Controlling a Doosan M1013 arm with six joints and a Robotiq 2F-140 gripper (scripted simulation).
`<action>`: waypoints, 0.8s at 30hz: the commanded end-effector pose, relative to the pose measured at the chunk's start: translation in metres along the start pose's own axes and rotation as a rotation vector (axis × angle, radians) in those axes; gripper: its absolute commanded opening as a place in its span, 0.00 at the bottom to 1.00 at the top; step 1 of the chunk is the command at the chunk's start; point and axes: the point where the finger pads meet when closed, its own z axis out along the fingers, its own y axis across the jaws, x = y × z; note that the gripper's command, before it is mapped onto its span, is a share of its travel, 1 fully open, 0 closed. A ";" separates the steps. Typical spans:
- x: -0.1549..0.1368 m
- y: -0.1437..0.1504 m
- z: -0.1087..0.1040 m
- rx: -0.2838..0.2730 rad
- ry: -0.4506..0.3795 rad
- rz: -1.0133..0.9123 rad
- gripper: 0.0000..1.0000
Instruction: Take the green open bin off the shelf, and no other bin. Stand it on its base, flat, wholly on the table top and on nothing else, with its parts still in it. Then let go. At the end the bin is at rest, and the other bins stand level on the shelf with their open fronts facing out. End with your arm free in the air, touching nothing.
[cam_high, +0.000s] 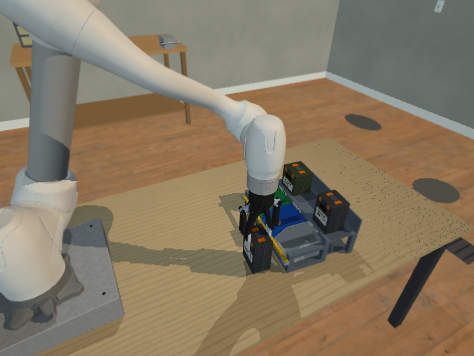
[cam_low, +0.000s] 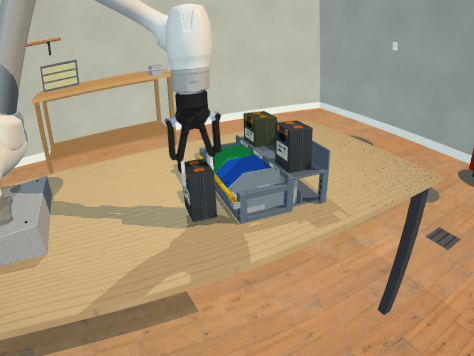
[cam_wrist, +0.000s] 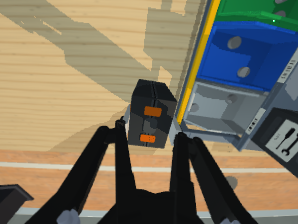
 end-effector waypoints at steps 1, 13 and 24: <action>0.001 0.000 0.000 0.000 0.000 -0.001 0.00; 0.004 0.001 0.000 0.000 0.000 -0.001 0.00; 0.006 0.001 0.000 0.000 0.000 -0.001 0.00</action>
